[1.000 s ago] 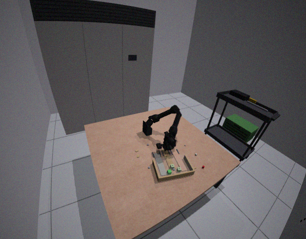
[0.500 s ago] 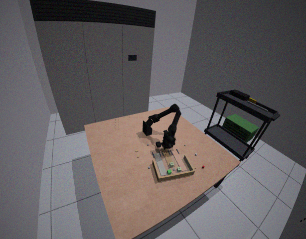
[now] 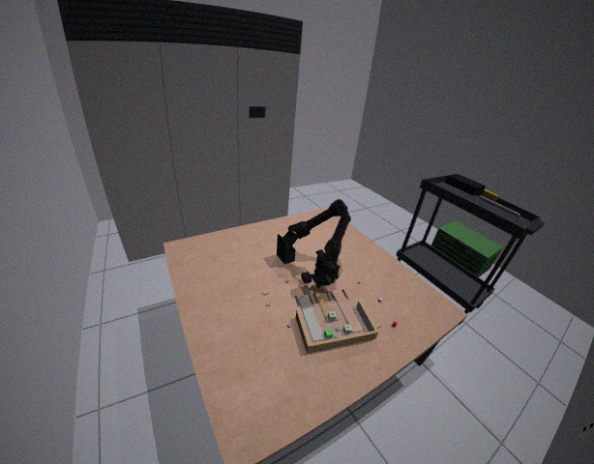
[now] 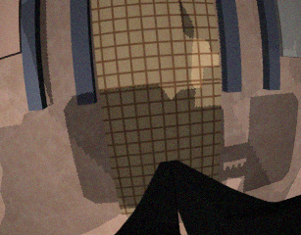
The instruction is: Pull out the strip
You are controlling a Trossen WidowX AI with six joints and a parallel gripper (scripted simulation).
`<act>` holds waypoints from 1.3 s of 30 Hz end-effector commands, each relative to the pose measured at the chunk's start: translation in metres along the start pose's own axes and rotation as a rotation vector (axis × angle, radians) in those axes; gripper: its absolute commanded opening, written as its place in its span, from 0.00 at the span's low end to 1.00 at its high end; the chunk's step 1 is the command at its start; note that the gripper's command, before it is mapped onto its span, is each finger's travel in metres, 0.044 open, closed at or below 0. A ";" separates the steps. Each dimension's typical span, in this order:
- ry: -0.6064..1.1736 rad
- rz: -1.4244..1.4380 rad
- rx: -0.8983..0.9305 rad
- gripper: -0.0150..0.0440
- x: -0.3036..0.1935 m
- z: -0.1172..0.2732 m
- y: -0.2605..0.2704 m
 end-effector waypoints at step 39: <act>0.029 -0.016 0.008 0.25 -0.066 -0.003 0.016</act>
Point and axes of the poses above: the point midway between the two fingers, 35 mm back from their tips, its own z axis back along the fingers, its own y axis across the jaws, x = y × z, the point moved 5 cm from there along z, back along the fingers, and after that the axes turned 13 degrees about z, right-handed, at the moved point
